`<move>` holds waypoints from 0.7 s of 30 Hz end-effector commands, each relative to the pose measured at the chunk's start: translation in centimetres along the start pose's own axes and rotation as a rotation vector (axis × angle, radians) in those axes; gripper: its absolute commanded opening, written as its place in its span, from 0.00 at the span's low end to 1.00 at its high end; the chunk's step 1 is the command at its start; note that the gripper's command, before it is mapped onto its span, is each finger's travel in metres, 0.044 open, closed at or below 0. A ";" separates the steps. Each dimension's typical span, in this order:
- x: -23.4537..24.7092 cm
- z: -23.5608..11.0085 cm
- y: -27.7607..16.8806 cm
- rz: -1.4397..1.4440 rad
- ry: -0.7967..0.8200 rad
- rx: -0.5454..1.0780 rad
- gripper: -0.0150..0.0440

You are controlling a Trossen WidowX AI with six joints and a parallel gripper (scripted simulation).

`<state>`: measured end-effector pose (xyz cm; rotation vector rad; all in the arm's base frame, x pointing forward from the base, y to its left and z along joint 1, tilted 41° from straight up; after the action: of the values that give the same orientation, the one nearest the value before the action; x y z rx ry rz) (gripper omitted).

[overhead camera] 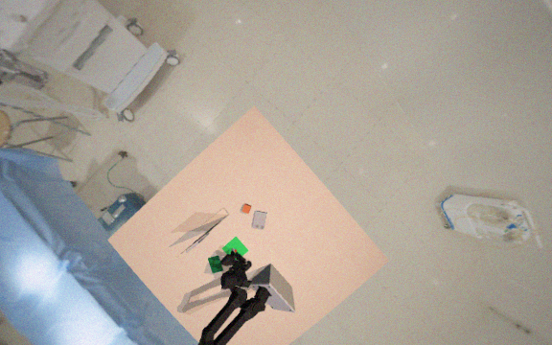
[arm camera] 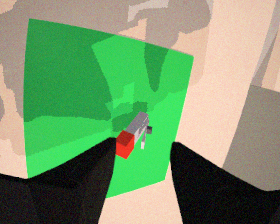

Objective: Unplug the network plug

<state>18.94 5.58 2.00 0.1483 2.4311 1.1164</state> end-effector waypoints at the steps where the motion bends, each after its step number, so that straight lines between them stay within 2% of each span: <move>1: -0.1 -0.3 0.1 -0.008 -0.003 -0.006 0.52; 21: 0.0 -1.6 0.0 -0.005 -0.004 -0.005 0.52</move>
<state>18.30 4.53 2.67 0.1529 2.4330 1.1152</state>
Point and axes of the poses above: the point midway between the two fingers, 35 mm back from their tips, its own z axis out along the fingers, its own x axis across the jaws, y = z × x, the point moved 8 cm from there along -z, back along the fingers, and after that the axes turned 12 degrees about z, right-handed, at the moved point
